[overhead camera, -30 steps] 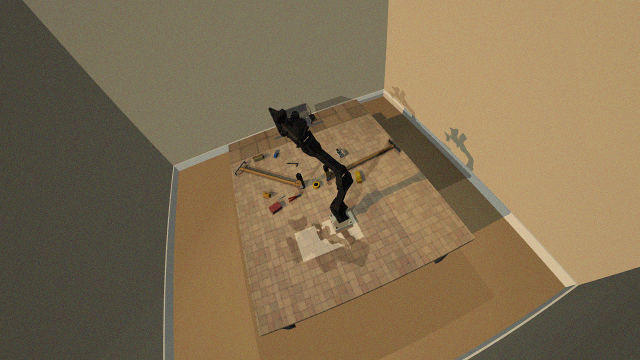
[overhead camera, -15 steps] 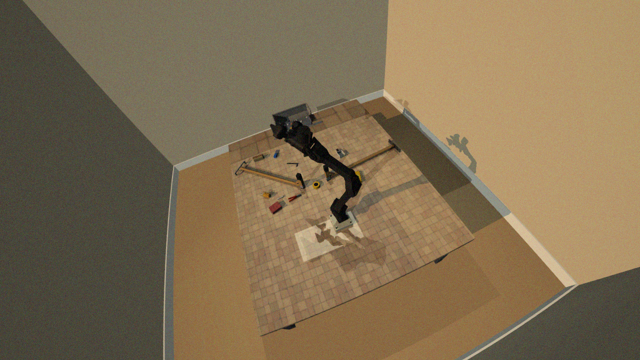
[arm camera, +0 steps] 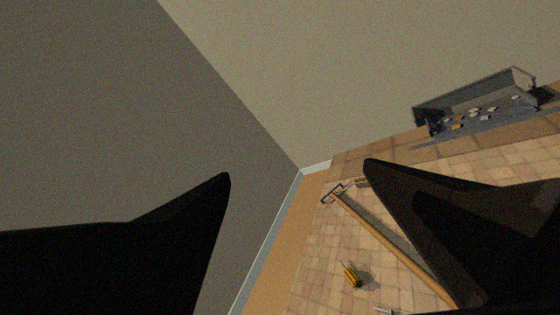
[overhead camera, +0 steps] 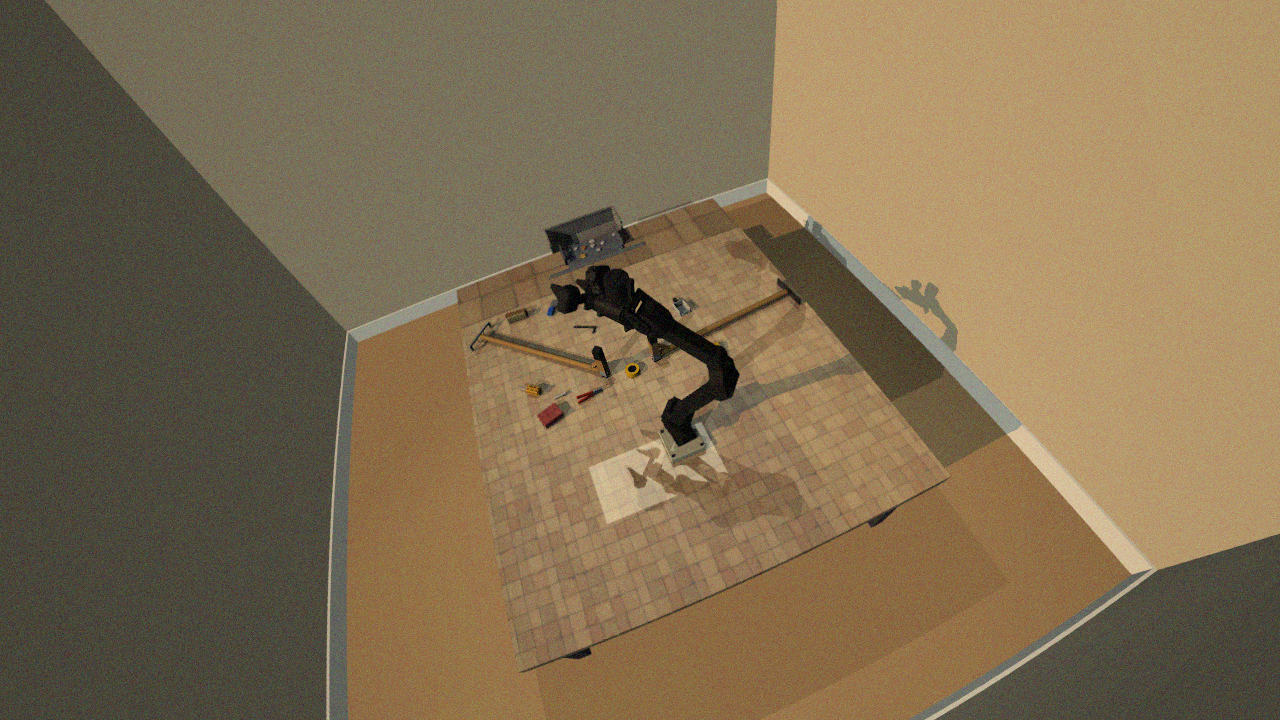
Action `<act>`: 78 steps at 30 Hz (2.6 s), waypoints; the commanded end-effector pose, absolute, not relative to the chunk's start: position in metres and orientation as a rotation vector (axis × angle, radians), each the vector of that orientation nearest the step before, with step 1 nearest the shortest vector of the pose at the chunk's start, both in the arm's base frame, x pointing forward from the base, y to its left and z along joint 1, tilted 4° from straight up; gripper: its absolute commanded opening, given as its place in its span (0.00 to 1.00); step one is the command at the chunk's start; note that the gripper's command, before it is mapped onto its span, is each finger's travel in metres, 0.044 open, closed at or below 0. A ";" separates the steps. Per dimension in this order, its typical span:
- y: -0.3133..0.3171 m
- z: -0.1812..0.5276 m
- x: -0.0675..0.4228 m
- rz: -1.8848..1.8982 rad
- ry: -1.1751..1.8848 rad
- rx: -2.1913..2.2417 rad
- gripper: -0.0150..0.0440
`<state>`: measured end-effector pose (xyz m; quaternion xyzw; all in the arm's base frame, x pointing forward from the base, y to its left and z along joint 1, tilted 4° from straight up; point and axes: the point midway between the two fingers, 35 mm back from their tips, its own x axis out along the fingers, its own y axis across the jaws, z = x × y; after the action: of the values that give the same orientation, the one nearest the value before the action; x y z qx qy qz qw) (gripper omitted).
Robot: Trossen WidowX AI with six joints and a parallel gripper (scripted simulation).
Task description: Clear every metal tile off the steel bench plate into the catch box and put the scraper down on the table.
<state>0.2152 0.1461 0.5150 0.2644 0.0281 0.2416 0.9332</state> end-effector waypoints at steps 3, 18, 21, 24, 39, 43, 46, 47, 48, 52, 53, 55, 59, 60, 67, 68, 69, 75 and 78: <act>0.142 0.486 0.202 0.497 0.090 0.357 1.00; 0.129 0.417 0.171 0.545 0.152 -0.079 1.00; 0.129 0.416 0.171 0.546 0.152 -0.084 1.00; 0.130 0.415 0.171 0.546 0.152 -0.084 1.00; 0.132 0.412 0.170 0.546 0.152 -0.084 1.00; 0.132 0.412 0.170 0.546 0.152 -0.084 1.00; 0.132 0.412 0.170 0.546 0.152 -0.084 1.00; 0.132 0.412 0.170 0.546 0.152 -0.084 1.00; 0.132 0.412 0.170 0.546 0.152 -0.084 1.00; 0.132 0.412 0.170 0.546 0.152 -0.084 1.00; 0.132 0.412 0.170 0.546 0.152 -0.084 1.00; 0.132 0.415 0.171 0.543 0.150 -0.062 1.00; 0.136 0.434 0.179 0.526 0.137 0.059 1.00; 0.137 0.439 0.182 0.522 0.133 0.090 1.00; 0.143 0.473 0.197 0.500 0.102 0.308 1.00; 0.144 0.478 0.199 0.498 0.098 0.338 1.00; 0.145 0.483 0.202 0.496 0.093 0.369 1.00; 0.148 0.511 0.215 0.489 0.060 0.549 1.00; 0.150 0.524 0.223 0.489 0.043 0.638 1.00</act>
<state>0.2165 0.1487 0.5071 0.2638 0.0326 0.2363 0.9346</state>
